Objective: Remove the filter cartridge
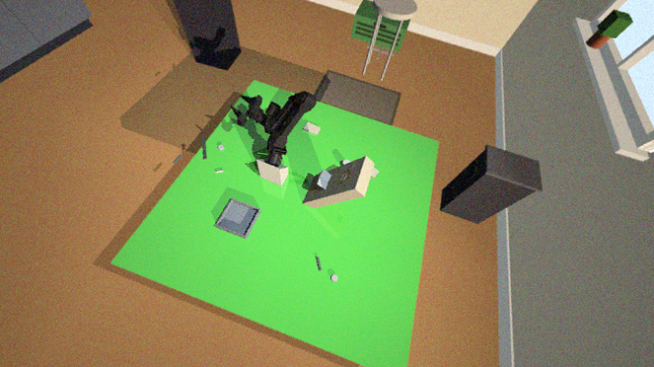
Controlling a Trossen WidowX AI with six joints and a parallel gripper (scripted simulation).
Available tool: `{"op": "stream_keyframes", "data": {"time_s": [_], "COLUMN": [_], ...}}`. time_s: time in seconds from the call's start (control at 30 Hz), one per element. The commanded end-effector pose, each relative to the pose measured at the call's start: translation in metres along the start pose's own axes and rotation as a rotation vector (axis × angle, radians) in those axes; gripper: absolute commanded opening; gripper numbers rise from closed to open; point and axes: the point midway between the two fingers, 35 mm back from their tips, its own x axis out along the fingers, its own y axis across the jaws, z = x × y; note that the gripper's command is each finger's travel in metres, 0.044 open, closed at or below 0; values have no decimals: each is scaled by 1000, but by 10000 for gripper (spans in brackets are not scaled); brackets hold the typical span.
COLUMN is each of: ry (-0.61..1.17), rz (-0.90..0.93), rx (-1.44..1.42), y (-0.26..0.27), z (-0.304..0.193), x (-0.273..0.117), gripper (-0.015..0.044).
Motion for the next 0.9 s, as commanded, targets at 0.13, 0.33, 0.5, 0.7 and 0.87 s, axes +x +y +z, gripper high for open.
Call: {"op": "stream_keyframes", "data": {"time_s": [0.13, 0.33, 0.5, 0.7, 0.87], "ry": [84, 302, 429, 559, 654], "rz": [-50, -218, -349, -528, -721], "rx": [40, 154, 228, 328, 425], "y": [-19, -72, -107, -146, -179], "z": [-21, -73, -101, -126, -138], "x": [-6, -37, -69, -117, -171], "gripper": [269, 111, 107, 107, 107]}}
